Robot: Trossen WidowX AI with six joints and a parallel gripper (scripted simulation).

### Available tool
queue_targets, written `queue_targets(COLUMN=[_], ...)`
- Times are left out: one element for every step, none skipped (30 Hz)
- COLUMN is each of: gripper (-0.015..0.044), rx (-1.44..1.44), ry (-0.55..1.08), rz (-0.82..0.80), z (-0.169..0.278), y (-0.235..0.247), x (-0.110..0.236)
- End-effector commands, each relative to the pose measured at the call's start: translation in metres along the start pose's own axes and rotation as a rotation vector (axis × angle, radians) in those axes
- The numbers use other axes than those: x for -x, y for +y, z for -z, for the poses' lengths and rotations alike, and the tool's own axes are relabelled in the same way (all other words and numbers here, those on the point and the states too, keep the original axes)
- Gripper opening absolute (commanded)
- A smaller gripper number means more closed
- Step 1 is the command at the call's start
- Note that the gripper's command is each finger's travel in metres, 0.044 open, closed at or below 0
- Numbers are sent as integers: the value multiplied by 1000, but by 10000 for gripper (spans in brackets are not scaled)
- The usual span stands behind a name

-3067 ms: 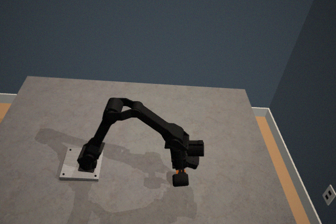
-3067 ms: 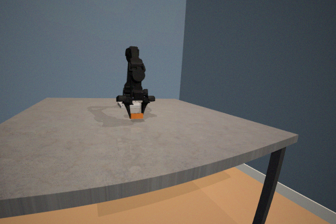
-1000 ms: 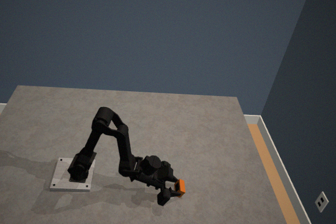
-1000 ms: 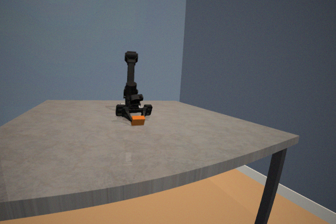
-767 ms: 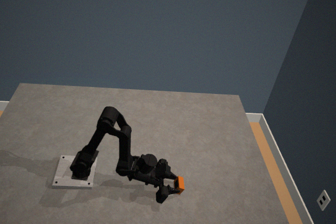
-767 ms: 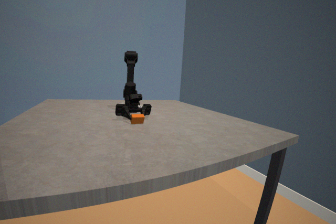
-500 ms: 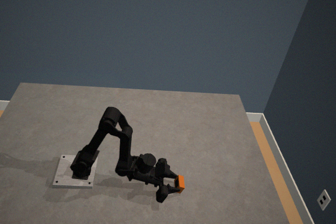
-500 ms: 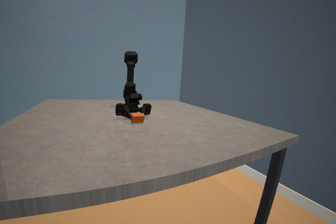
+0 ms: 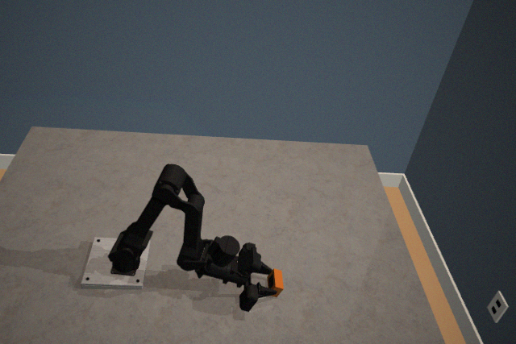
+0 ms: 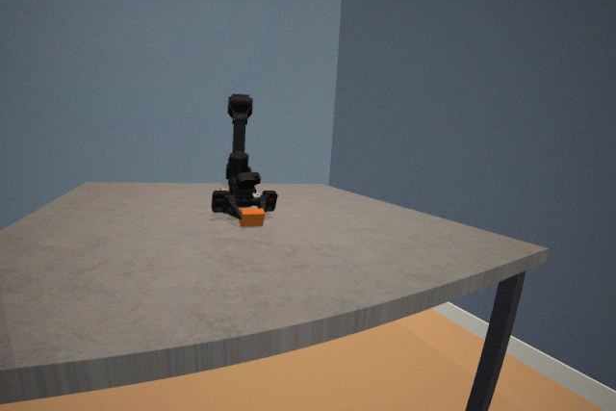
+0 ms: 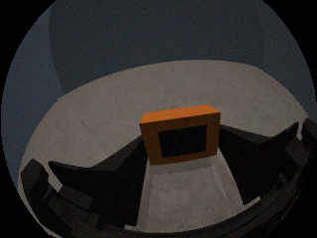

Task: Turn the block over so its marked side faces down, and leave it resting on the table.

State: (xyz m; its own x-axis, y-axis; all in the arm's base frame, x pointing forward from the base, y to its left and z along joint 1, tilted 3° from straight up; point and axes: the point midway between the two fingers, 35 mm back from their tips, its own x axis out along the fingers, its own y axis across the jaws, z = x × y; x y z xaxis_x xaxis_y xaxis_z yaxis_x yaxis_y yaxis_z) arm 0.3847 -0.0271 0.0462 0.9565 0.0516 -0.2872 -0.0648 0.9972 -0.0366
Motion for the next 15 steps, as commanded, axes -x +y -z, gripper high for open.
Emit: queue_targets(gripper=[210, 236, 263, 289, 315, 341, 368, 394, 420, 440, 440, 440, 440, 440, 440], rx=[-6, -6, -6, -6, -6, -6, -6, -6, -6, -6, -6, -6, -6, -6, -6], ry=[-1, -1, -1, -1, -1, -1, -1, -1, -1, -1, -1, -1, -1, -1, -1], rz=[-4, -4, -4, -4, -4, -4, -4, -4, -4, -4, -4, -4, -4, -4, -4], z=[0, 0, 0, 0, 0, 0, 0, 0, 0, 0, 0, 0, 0, 0, 0], y=[1, 1, 1, 1, 1, 1, 1, 1, 1, 1, 1, 1, 1, 1, 1], x=[0, 0, 0, 0, 0, 0, 0, 0, 0, 0, 0, 0, 0, 0, 0])
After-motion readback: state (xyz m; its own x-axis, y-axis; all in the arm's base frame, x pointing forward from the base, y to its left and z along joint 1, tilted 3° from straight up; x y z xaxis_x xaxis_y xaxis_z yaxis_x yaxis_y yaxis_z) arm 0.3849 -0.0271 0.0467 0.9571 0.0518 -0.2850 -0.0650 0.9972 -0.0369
